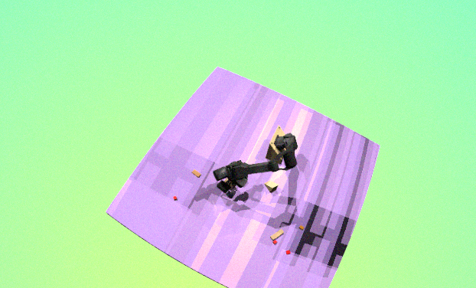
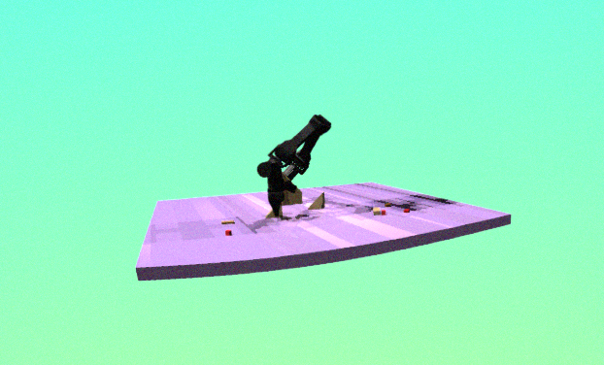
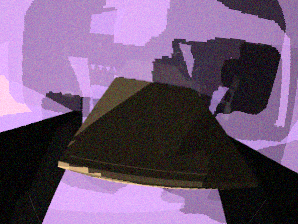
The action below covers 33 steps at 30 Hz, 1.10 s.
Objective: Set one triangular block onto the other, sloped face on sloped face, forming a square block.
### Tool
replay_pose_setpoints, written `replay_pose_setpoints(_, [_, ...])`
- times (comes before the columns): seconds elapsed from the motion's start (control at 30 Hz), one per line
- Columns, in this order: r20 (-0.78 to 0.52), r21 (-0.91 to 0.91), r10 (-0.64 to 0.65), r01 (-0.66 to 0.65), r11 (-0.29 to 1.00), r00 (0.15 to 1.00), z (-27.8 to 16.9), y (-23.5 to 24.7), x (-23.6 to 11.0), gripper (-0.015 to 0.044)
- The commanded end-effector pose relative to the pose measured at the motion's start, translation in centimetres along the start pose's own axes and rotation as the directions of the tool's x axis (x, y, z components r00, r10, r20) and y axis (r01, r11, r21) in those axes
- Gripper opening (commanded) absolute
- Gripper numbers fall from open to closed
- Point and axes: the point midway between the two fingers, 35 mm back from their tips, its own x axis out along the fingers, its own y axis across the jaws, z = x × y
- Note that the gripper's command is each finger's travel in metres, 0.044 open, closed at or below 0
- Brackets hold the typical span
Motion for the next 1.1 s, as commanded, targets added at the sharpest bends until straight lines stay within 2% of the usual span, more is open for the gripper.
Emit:
replay_pose_setpoints(0.0, [0.0,-0.001,-0.001,0.001,1.0,1.0,0.0,0.0,0.0,0.044])
replay_pose_setpoints(0.23, [-0.001,-0.001,-0.001,0.001,1.0,1.0,0.0,-0.1,-0.3,0.044])
replay_pose_setpoints(0.37, [-0.004,0.0,-0.002,0.002,1.0,1.0,-0.1,-0.1,-4.9,0.044])
replay_pose_setpoints(0.43, [-0.003,0.0,-0.001,0.001,1.0,1.0,-0.1,0.0,-6.1,0.044])
replay_pose_setpoints(0.8, [-0.011,0.006,-0.004,0.004,1.0,1.0,0.0,-0.1,-5.6,0.044])
replay_pose_setpoints(0.87, [-0.111,0.015,0.046,-0.044,0.999,0.993,1.0,0.0,-5.3,0.044])
replay_pose_setpoints(0.93, [-0.269,0.033,0.097,-0.091,0.995,0.958,2.6,0.1,-5.0,0.044])
replay_pose_setpoints(1.07, [-0.564,0.047,0.097,-0.085,0.995,0.82,6.2,0.1,-5.0,0.044])
